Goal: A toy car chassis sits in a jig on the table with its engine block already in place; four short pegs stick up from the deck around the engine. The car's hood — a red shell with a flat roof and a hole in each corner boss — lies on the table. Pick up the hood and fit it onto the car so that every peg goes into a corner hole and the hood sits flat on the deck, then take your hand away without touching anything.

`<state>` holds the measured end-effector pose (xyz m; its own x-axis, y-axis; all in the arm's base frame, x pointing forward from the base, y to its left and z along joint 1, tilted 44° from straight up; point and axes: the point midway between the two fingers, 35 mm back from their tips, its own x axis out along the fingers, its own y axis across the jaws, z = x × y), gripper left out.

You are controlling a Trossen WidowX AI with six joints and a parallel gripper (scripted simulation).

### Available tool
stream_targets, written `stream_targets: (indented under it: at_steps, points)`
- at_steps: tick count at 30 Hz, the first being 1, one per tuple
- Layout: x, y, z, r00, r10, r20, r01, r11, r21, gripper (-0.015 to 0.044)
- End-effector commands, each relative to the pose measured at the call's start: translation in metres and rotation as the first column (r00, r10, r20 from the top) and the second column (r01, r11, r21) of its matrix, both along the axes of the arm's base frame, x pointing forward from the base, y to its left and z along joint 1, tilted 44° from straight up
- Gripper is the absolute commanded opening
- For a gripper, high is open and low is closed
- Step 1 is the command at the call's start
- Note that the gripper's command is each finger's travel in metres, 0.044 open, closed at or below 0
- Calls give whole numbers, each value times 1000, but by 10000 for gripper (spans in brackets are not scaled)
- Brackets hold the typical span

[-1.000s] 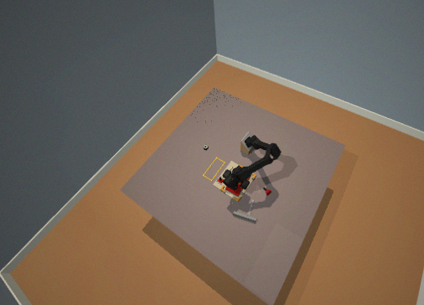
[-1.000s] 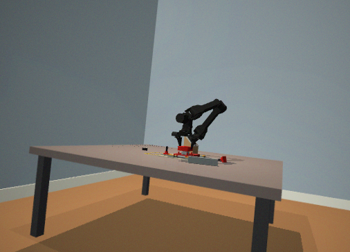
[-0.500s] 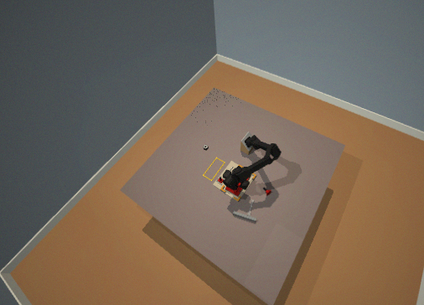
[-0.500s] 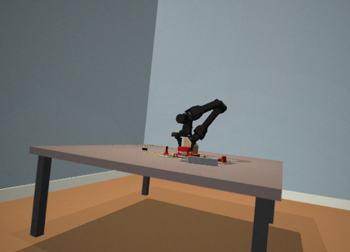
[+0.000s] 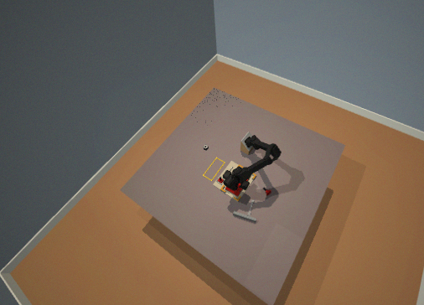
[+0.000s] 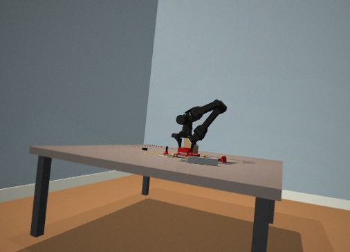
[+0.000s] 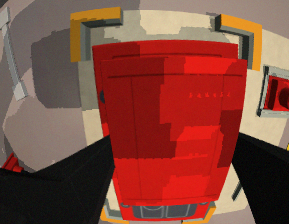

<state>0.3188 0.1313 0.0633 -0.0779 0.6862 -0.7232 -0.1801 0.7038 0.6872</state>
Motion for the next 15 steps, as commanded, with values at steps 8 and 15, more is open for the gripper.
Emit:
stream_targets:
  at_steps: [8, 15]
  points:
    - [0, 3, -3, 1000, -2, 0, 2, 1000, 1, 0]
    - [0, 5, -5, 1000, -2, 0, 2, 1000, 2, 0]
